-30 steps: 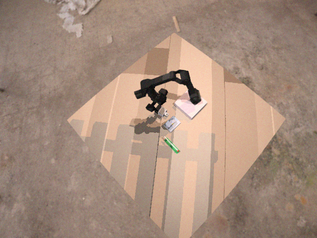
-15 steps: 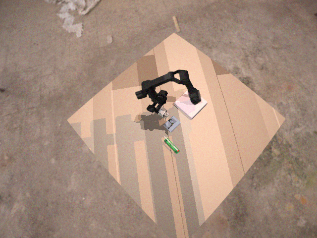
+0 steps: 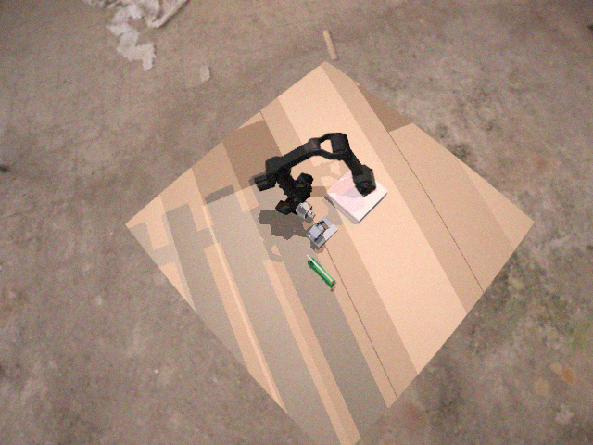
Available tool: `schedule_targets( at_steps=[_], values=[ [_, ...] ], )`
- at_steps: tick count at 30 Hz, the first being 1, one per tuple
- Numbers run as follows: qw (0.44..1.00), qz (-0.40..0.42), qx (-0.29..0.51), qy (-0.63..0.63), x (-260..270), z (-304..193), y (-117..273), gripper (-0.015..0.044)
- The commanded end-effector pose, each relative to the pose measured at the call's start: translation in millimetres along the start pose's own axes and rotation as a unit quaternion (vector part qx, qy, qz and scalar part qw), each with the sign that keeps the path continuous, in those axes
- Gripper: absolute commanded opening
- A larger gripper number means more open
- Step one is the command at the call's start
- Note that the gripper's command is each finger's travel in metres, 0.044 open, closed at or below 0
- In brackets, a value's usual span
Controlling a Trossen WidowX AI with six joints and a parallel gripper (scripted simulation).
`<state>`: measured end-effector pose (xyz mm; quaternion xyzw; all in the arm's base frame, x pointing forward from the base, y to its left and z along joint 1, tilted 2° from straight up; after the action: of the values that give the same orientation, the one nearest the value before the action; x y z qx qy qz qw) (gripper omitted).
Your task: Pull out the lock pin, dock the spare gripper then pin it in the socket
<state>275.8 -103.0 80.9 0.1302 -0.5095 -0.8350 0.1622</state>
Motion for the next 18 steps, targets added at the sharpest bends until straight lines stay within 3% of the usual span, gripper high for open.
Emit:
schedule_targets(
  at_steps=[1,18],
  values=[
    [1.000,0.002,-0.006,0.000,0,-4,-10,0.0440],
    [1.000,0.002,-0.006,0.000,0,-17,-34,0.0440]
  ],
)
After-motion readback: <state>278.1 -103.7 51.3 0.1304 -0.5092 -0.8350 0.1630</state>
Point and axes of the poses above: the point midway between the two fingers, 35 mm back from their tips, its own y axis back along the fingers, its own x axis across the jaws, z = x × y, the point moved 3 cm from there along y, back along the fingers, and after that the axes turned 2 degrees about y, right-handed, at the moved point
